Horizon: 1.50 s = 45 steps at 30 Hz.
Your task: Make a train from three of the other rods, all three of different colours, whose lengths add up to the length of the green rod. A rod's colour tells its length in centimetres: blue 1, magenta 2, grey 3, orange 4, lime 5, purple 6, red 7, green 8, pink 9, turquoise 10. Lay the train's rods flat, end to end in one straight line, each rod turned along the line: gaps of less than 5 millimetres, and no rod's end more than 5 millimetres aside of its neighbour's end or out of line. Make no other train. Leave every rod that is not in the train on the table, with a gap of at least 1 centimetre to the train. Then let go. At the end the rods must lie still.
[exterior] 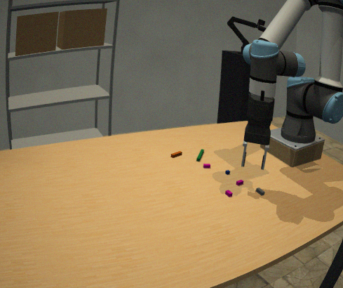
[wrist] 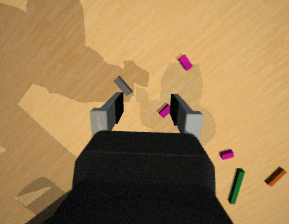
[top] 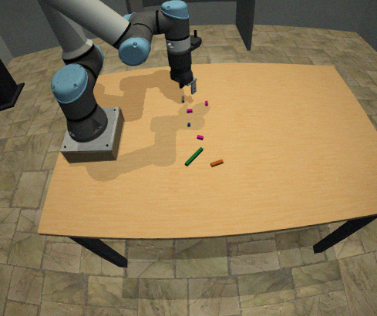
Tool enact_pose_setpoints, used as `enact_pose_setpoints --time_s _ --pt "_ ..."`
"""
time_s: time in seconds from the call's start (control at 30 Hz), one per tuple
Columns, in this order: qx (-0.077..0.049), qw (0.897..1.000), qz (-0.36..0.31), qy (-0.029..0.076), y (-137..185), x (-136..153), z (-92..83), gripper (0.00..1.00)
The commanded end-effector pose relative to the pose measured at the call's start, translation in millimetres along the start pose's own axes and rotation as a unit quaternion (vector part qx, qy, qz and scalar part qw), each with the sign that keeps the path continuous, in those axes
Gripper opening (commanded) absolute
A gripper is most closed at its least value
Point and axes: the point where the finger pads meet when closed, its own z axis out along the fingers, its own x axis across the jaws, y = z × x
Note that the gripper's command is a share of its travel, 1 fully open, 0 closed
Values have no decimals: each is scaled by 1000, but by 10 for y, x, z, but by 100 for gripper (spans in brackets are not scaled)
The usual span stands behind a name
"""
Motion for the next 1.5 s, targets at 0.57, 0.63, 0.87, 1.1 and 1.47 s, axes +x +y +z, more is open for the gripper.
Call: enact_pose_setpoints --time_s 0.57,0.63,0.87,1.1,1.47 --pt "0 963 -271 1 -44 -271 33 100" --pt "0 958 -288 1 -44 -288 36 100" --pt "0 944 -331 1 -43 -330 42 100" --pt "0 938 -347 1 -42 -346 44 100" --pt "0 935 -354 1 -42 -352 45 54"
